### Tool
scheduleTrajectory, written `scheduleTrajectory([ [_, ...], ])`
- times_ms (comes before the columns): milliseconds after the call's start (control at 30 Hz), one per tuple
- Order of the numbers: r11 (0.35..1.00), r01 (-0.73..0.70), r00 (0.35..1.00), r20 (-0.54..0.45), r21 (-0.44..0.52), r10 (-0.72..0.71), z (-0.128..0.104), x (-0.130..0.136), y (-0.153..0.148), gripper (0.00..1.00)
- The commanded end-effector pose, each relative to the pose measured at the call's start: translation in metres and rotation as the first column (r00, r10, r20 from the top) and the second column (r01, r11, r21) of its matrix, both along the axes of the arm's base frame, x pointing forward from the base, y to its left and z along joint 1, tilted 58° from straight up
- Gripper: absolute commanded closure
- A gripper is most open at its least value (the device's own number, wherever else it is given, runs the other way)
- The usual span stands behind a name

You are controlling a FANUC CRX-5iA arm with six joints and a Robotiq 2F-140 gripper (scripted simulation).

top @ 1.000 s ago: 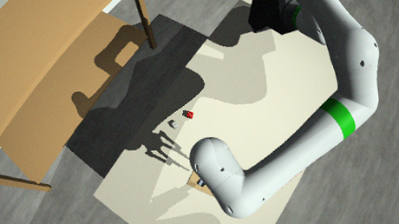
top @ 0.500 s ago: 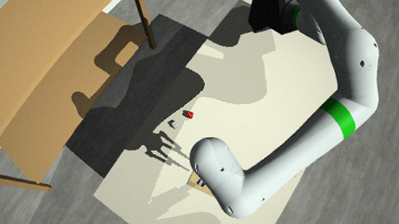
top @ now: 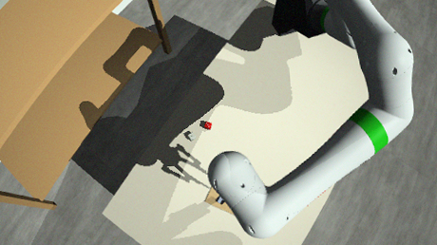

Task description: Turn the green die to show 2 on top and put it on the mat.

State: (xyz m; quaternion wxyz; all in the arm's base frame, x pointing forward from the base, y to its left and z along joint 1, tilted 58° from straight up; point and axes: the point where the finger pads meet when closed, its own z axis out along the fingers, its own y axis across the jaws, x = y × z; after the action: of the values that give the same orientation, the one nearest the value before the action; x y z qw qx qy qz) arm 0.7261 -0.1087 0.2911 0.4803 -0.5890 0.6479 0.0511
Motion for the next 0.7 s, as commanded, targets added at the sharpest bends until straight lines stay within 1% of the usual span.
scheduleTrajectory([
  [0, 1.0, 0.001, 1.0, 0.0, 0.0, -0.001, -0.002, 0.002, 0.002, 0.68],
  [667, 1.0, 0.001, 1.0, 0.0, 0.0, -0.001, -0.017, 0.017, 0.019, 0.68],
])
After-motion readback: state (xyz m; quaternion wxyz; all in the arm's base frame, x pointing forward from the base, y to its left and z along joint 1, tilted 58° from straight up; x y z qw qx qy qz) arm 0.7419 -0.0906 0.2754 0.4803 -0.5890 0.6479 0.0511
